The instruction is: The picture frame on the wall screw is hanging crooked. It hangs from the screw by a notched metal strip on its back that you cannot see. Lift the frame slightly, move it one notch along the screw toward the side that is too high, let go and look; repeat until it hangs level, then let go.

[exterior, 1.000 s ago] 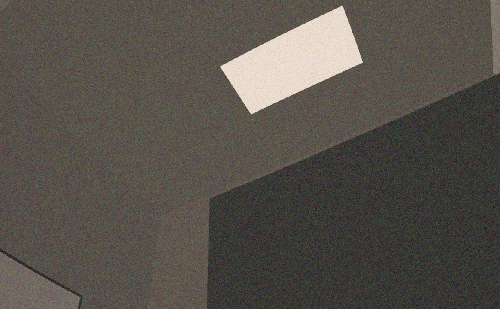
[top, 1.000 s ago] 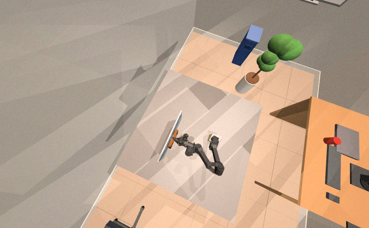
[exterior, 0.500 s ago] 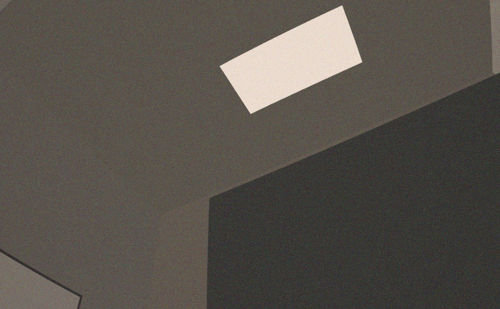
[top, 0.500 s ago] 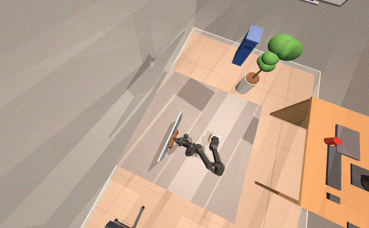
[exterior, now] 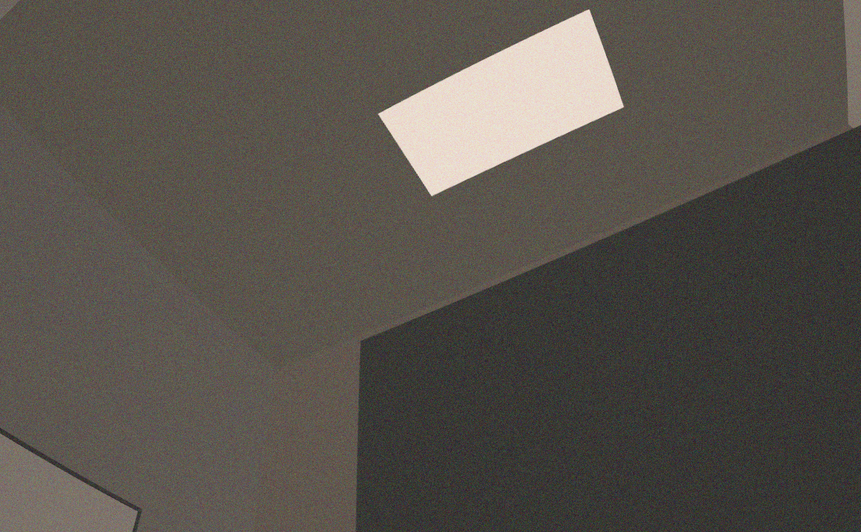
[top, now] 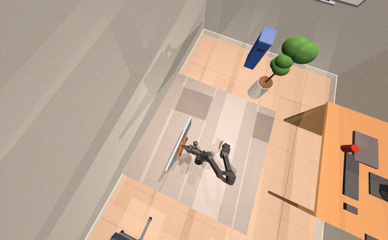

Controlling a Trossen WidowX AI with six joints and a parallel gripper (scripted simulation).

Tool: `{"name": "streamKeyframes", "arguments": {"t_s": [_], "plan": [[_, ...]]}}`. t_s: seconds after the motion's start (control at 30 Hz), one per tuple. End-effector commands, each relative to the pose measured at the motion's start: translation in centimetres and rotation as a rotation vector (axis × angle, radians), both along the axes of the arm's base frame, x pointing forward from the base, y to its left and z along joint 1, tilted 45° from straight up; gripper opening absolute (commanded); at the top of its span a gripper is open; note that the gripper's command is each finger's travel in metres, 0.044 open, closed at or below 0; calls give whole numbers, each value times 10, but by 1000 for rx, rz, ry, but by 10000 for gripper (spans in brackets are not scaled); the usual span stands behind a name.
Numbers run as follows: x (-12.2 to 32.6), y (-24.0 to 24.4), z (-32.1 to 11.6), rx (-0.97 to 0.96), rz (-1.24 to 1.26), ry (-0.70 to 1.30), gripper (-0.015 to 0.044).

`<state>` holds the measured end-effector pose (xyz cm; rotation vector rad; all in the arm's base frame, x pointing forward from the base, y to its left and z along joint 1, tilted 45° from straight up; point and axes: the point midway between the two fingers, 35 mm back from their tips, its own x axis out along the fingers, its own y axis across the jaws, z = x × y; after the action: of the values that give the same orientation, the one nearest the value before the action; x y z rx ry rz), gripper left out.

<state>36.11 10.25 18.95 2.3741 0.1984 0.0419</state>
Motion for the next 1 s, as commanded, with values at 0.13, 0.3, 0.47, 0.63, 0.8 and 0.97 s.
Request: {"name": "streamKeyframes", "arguments": {"t_s": [0.13, 0.3, 0.47, 0.63, 0.8, 0.97], "plan": [[0, 1, 0, -41, 0, -8, 0], [0, 0, 0, -24, 0, -4, 131], [0, 0, 0, -24, 0, -4, 260], [-6, 0, 2, -18, 0, -3, 260], [-45, -2, 9, 31, -4, 4, 260], [-83, -9, 6, 83, -9, 11, 260]]}}
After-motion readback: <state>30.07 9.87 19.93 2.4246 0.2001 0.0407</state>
